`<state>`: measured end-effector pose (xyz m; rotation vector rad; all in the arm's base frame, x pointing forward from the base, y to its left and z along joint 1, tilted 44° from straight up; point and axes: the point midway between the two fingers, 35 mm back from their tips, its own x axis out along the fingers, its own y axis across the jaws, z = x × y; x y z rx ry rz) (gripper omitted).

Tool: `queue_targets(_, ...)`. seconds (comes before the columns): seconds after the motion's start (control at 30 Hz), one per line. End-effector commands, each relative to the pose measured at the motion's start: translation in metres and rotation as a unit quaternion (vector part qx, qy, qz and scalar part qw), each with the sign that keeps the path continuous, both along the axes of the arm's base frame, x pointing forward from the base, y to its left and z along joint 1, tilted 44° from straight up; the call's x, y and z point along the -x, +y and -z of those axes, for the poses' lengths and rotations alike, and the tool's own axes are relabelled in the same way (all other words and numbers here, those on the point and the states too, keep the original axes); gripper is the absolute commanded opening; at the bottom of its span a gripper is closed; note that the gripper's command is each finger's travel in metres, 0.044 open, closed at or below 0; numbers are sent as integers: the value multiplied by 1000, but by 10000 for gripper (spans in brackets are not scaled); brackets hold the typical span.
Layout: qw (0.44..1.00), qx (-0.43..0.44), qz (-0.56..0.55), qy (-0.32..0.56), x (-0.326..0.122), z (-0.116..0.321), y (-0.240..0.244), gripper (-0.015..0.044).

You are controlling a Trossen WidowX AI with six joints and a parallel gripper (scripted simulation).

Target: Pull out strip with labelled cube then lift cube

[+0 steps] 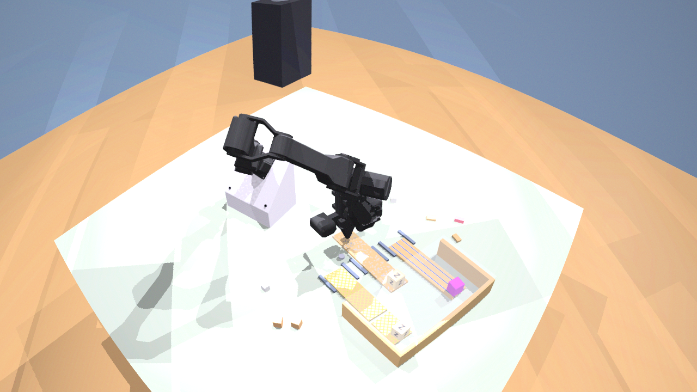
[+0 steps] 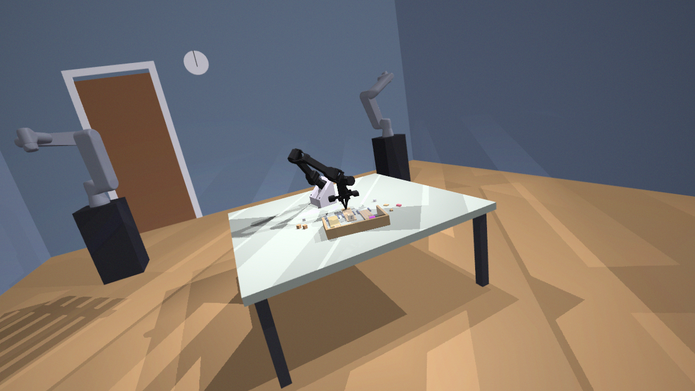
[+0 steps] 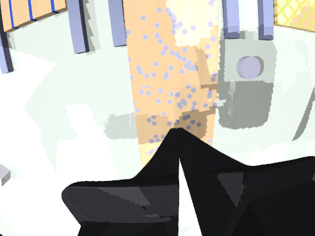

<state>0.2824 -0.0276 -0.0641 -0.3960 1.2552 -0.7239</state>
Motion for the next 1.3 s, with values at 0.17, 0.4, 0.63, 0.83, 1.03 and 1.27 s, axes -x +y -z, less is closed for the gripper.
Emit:
queue_targets(0.17,1000,-3,8,16,22,8,-3,0)
queue_targets(0.4,1000,-3,8,16,31,11,-2,0)
queue_targets(0.63,1000,-3,8,16,39,13,-1,0)
queue_targets(0.83,1000,-3,8,17,46,15,0,0)
queue_targets(1.03,1000,-3,8,17,53,17,1,0)
queue_targets(1.27,1000,-3,8,17,53,17,1,0)
